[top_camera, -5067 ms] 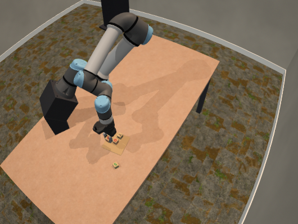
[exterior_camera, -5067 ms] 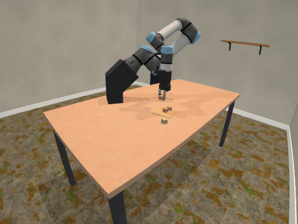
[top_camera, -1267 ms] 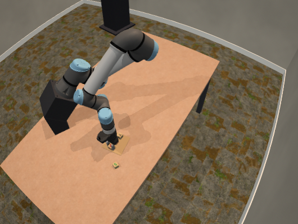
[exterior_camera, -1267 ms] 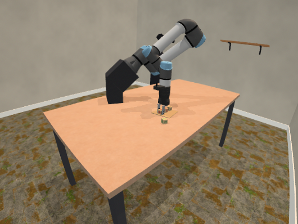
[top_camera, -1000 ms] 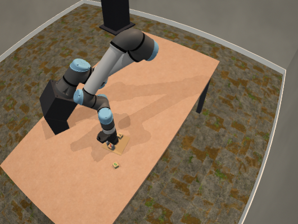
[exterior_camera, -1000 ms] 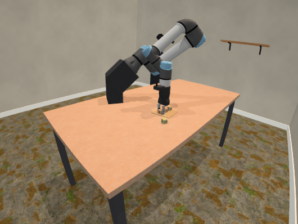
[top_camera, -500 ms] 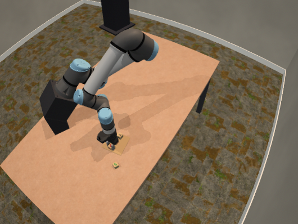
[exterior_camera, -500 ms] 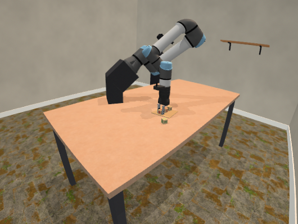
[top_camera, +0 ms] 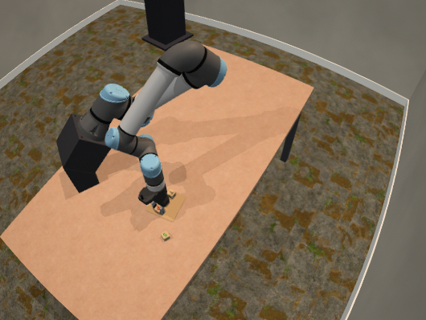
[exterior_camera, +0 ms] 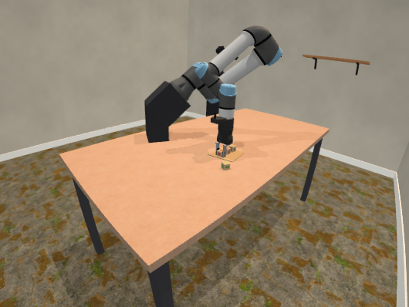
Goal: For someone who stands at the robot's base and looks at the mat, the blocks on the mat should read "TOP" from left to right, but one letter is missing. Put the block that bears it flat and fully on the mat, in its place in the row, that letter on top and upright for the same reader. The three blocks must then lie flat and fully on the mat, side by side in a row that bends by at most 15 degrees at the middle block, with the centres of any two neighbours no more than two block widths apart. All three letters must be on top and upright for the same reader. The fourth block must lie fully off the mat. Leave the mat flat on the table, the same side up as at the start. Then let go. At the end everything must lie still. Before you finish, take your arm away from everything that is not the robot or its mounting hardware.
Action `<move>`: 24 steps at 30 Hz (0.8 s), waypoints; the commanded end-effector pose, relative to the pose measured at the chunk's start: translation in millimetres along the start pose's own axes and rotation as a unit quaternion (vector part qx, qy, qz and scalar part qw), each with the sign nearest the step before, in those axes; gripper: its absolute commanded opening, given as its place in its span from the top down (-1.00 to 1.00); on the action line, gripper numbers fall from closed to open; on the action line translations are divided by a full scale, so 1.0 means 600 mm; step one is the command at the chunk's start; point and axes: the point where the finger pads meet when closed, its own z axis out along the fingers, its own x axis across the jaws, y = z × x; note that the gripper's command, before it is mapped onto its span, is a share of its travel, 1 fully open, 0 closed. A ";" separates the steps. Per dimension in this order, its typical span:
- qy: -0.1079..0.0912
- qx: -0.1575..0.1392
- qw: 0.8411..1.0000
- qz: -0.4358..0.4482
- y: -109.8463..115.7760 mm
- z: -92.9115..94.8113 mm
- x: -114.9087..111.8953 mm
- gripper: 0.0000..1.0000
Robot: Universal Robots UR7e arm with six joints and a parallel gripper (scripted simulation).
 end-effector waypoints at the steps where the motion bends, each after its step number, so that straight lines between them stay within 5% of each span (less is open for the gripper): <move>1: 0.000 0.000 1.000 0.000 0.000 0.000 -0.001 -0.62; 24: 0.000 0.000 1.000 0.000 0.000 -0.007 -0.001 -0.74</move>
